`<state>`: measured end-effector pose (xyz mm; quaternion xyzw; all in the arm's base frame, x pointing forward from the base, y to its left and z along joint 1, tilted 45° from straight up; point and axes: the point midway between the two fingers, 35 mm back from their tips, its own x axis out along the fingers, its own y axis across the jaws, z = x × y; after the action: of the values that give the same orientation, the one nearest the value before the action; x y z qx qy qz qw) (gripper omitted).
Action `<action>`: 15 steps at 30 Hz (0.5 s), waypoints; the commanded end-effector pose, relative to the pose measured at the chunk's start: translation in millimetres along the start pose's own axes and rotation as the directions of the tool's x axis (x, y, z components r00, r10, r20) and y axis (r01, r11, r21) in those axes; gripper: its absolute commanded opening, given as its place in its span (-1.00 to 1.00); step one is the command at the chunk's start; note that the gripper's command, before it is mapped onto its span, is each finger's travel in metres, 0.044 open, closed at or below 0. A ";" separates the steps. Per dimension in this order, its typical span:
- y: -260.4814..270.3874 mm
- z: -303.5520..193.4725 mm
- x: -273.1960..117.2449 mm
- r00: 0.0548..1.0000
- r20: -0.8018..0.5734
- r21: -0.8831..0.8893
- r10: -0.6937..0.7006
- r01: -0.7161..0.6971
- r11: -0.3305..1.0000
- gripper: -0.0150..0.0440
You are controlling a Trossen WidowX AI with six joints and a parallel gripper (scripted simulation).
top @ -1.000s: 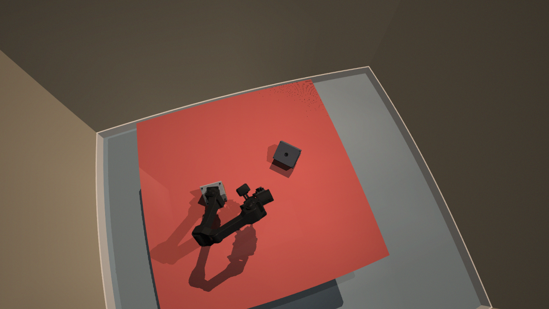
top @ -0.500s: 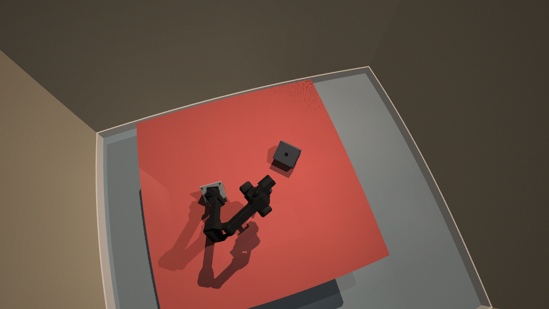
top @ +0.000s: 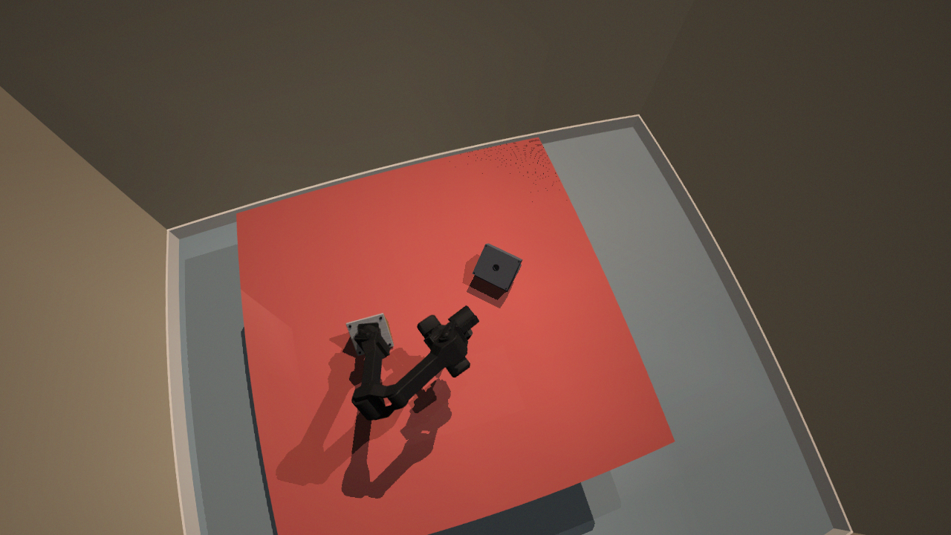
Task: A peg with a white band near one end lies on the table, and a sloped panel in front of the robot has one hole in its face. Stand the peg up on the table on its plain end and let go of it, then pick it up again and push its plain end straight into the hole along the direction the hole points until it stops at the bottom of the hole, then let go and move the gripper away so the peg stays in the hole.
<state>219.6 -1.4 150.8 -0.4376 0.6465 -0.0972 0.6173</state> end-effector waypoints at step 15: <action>-1.2 2.0 26.5 1.000 0.008 0.003 -0.003 0.003 1.000 1.00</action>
<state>224.6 -16.0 134.9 -0.4351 0.6453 -0.0972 0.6203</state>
